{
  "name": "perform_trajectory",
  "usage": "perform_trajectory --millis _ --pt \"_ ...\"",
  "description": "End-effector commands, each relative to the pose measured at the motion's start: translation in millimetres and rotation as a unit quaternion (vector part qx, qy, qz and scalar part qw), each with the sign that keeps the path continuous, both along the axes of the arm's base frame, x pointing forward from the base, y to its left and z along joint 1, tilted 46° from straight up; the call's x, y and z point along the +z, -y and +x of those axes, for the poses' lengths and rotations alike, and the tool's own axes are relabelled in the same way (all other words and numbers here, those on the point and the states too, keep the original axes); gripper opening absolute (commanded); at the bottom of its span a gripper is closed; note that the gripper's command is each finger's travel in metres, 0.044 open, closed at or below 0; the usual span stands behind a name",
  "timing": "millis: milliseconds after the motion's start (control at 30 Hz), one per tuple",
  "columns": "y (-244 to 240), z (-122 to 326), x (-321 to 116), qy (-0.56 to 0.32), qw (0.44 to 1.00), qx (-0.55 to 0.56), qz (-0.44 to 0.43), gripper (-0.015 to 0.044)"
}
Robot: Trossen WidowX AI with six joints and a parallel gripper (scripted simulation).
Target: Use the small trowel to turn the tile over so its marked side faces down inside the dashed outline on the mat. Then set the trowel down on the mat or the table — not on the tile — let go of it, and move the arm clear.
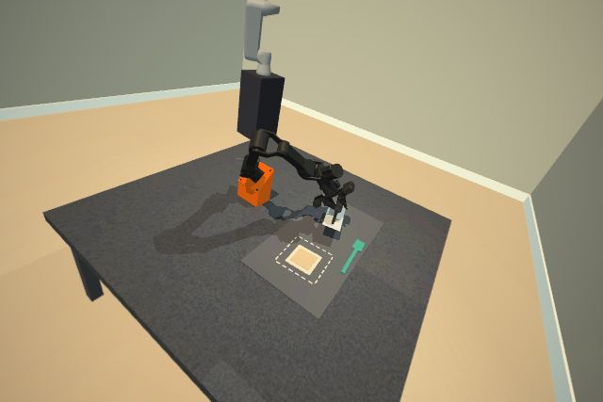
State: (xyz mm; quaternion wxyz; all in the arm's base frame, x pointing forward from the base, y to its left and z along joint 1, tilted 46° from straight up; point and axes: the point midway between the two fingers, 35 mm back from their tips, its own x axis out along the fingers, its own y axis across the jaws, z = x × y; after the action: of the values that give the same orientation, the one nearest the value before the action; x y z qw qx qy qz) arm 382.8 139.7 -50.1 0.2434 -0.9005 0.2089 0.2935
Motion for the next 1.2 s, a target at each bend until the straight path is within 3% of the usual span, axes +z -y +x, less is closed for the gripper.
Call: perform_trajectory --millis 0,533,1167 --pt "-13.5 5.9 -10.4 -0.036 0.999 0.036 -0.007 0.0" --pt "-46.7 8.3 -72.2 -0.225 0.953 0.196 -0.049 0.0" --pt "-77.6 -10.3 -125.3 -0.399 0.828 0.394 -0.03 0.0"
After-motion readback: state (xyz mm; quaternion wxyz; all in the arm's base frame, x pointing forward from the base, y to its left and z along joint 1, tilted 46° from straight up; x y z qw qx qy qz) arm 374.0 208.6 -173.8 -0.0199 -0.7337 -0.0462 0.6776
